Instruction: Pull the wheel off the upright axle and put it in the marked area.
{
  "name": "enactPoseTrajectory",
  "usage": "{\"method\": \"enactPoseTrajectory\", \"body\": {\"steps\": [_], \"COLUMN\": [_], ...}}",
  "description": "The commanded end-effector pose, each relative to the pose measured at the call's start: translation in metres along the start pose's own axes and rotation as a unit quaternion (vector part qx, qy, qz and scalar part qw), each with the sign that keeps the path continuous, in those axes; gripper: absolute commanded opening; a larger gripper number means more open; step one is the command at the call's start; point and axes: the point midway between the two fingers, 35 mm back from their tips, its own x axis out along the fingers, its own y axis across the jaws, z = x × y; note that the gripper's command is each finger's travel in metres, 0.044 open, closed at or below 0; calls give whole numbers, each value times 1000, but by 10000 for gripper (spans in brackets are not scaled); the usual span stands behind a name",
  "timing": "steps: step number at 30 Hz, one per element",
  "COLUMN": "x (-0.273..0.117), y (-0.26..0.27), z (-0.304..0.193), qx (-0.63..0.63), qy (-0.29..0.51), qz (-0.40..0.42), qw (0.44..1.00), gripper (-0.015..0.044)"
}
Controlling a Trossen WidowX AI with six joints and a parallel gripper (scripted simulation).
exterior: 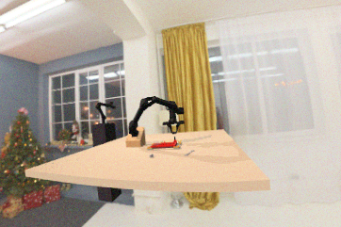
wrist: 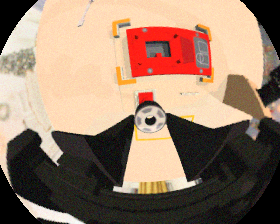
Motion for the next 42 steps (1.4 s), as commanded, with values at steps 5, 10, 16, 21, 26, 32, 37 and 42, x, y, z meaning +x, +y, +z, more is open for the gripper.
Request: {"method": "enactPoseTrajectory", "body": {"steps": [5,10,16,21,26,32,37,42], "x": [-8,-11,-14,-15,-16,-10,4,16], "y": [-3,-15,-31,-45,-59,-60,-60,-58], "z": [-8,-32,-59,-80,-96,-97,-97,-98], "qx": [0,0,0,1,2,2,2,2], "qy": [2,5,7,7,6,6,5,6], "qz": [3,3,3,2,1,1,1,2], "qw": [1000,1000,1000,1000,1000,1000,1000,1000], "gripper": [0,0,0,0,0,0,0,0]}}
